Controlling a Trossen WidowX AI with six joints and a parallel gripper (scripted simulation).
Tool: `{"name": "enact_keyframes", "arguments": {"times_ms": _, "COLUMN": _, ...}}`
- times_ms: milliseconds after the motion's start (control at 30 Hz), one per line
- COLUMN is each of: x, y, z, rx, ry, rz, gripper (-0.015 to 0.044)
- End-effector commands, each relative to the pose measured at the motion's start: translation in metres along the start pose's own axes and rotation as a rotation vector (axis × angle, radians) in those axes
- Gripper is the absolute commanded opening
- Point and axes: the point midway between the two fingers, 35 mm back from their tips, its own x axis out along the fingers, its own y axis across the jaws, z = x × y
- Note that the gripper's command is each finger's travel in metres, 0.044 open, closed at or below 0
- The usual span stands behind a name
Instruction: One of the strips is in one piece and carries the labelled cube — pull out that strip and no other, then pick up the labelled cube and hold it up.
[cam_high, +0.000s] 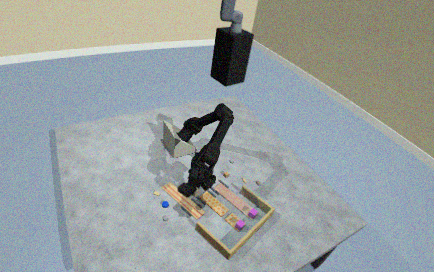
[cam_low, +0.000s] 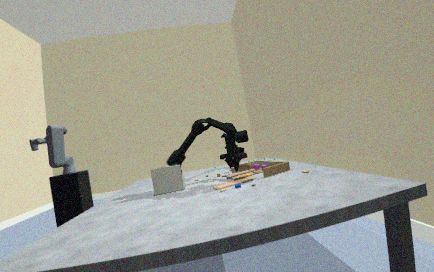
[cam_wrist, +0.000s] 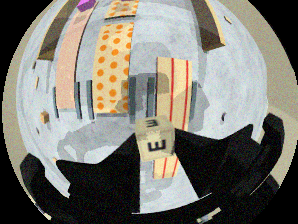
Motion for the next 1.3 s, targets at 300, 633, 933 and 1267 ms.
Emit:
{"name": "enact_keyframes", "arguments": {"times_ms": 300, "x": 0.0, "y": 0.028, "z": -0.034, "rx": -0.002, "ry": 0.004, "rz": -0.003, "gripper": 0.0}}
{"name": "enact_keyframes", "arguments": {"times_ms": 633, "x": -0.009, "y": 0.041, "z": -0.048, "rx": -0.003, "ry": 0.005, "rz": -0.003, "gripper": 0.0}}
{"name": "enact_keyframes", "arguments": {"times_ms": 933, "x": -0.034, "y": 0.041, "z": -0.048, "rx": -0.003, "ry": 0.006, "rz": -0.003, "gripper": 0.0}}
{"name": "enact_keyframes", "arguments": {"times_ms": 1267, "x": -0.034, "y": 0.041, "z": -0.048, "rx": -0.003, "ry": 0.006, "rz": -0.003, "gripper": 0.0}}
